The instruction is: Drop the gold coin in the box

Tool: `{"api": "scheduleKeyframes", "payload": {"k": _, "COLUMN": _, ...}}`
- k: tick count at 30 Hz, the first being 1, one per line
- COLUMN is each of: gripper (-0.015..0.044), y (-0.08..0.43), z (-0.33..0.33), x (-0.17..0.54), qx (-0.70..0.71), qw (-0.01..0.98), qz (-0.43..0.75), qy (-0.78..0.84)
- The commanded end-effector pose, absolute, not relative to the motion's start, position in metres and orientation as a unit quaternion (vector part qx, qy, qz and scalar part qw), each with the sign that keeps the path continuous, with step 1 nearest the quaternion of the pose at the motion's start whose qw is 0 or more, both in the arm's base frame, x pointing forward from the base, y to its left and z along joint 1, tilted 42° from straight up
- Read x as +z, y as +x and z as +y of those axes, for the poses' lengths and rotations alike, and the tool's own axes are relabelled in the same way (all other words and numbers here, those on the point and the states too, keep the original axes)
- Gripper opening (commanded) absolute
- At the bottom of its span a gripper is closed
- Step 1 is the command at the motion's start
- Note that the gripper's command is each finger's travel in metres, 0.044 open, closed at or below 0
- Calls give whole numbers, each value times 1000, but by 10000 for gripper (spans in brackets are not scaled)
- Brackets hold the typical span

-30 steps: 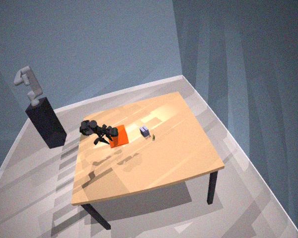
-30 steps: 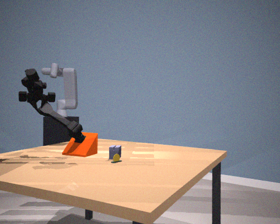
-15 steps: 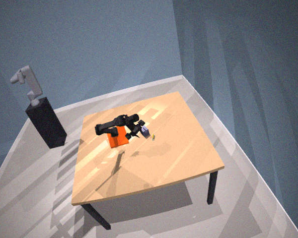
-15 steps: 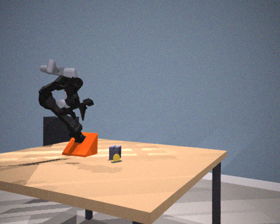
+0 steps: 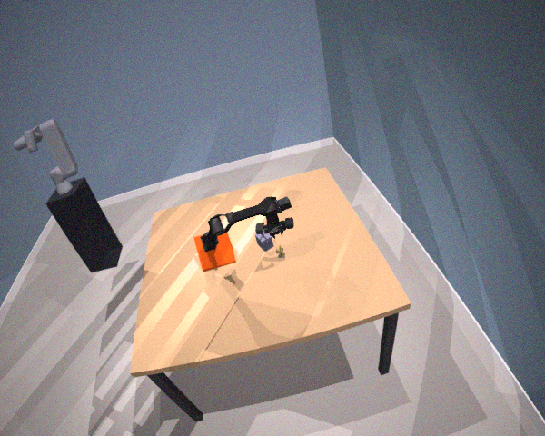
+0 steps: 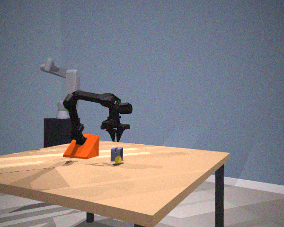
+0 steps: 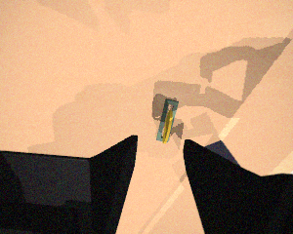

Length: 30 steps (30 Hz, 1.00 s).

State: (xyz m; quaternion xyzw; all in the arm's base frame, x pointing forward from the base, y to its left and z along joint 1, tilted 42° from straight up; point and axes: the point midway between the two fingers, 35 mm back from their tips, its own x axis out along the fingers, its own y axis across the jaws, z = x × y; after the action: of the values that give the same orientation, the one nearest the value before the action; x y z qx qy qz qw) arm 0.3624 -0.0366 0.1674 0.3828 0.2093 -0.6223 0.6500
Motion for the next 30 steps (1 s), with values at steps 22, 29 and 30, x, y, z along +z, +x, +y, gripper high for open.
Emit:
{"api": "scheduleKeyframes", "payload": {"k": 22, "gripper": 161, "y": 366, "z": -57, "x": 90, "qx": -657, "qw": 615, "qz": 173, "qy": 401}}
{"api": "scheduleKeyframes", "payload": {"k": 29, "gripper": 161, "y": 367, "z": -64, "x": 82, "qx": -657, "qw": 615, "qz": 173, "qy": 401}}
{"api": "scheduleKeyframes", "payload": {"k": 30, "gripper": 161, "y": 367, "z": -65, "x": 81, "qx": -657, "qw": 615, "qz": 173, "qy": 401}}
